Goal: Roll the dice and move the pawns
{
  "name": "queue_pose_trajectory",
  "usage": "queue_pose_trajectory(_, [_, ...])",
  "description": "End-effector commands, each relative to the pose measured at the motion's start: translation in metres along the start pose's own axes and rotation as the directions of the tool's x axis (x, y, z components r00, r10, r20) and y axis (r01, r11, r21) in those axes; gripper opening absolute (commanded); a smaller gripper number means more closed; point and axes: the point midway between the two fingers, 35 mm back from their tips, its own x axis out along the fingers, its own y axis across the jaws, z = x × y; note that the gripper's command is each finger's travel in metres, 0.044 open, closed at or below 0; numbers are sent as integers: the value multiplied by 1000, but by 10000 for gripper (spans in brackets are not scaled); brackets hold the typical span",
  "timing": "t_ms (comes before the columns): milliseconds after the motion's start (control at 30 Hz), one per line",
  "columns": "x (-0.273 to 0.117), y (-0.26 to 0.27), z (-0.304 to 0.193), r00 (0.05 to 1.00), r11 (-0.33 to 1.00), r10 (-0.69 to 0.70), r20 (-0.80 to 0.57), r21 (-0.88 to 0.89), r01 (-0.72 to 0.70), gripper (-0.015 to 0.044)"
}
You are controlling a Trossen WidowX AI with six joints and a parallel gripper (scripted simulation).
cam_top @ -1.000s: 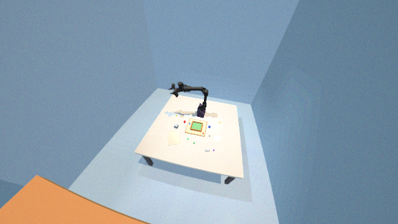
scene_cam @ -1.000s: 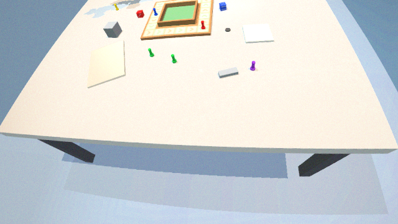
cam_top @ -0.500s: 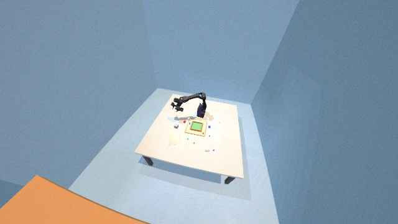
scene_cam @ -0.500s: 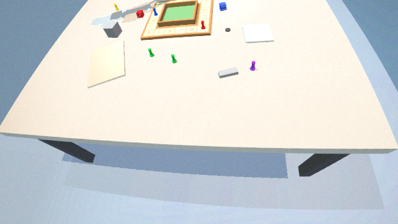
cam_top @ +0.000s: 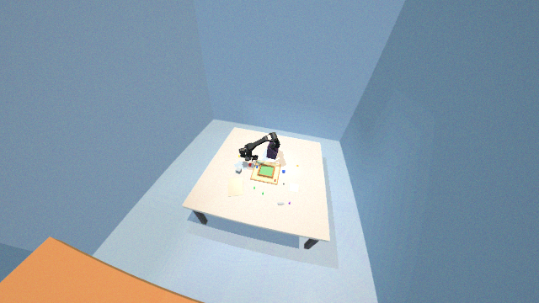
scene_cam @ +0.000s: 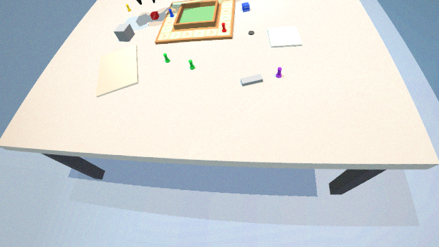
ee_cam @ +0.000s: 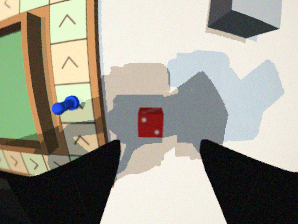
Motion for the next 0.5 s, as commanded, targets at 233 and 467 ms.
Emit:
queue_pose_trajectory(233, [16, 6, -4, 1000, 1000, 12, 8, 20, -12, 275])
queue_pose_trajectory(467, [31, 7, -4, 1000, 1000, 13, 8, 20, -13, 275])
